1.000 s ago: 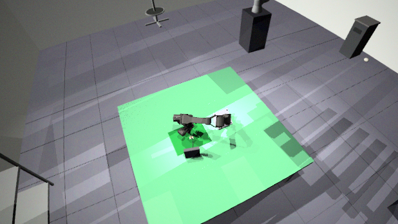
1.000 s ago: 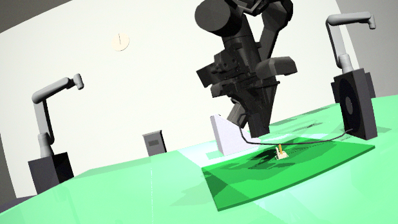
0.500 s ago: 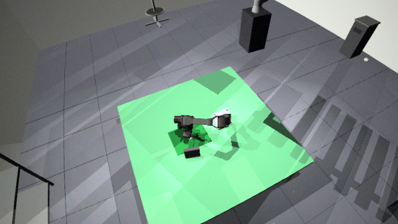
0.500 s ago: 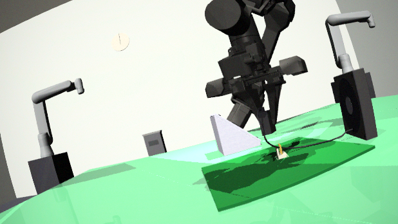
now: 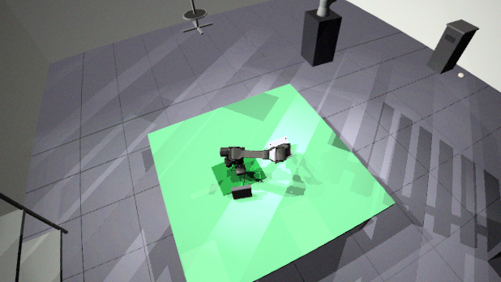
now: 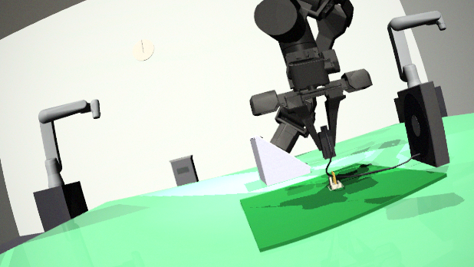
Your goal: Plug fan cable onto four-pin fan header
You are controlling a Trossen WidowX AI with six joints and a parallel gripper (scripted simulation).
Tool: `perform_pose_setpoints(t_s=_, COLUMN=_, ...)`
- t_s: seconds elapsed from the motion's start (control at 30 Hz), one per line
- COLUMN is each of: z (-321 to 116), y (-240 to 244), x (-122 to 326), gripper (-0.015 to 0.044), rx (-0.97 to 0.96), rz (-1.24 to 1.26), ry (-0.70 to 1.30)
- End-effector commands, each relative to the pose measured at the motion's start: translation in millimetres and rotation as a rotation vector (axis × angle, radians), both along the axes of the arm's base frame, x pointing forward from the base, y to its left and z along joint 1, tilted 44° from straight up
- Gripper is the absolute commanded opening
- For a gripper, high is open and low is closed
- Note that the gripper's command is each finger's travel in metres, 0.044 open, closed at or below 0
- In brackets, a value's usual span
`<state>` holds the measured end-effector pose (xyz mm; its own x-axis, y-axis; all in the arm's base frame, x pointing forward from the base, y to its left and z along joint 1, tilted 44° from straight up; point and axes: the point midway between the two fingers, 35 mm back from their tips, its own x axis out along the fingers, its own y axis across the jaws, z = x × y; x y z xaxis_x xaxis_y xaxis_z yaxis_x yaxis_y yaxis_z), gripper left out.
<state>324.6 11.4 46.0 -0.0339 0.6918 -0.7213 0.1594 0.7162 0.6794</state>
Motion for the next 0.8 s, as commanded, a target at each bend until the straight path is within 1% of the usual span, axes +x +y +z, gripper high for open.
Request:
perform_pose_setpoints(t_s=0.0, z=0.0, y=1.1, x=-0.4, gripper=0.0000, rx=0.006, rz=0.011, ry=-0.012)
perform_pose_setpoints(t_s=0.77, z=1.0, y=2.8, x=-8.5, gripper=0.0000, rx=0.006, rz=0.013, ry=-0.013)
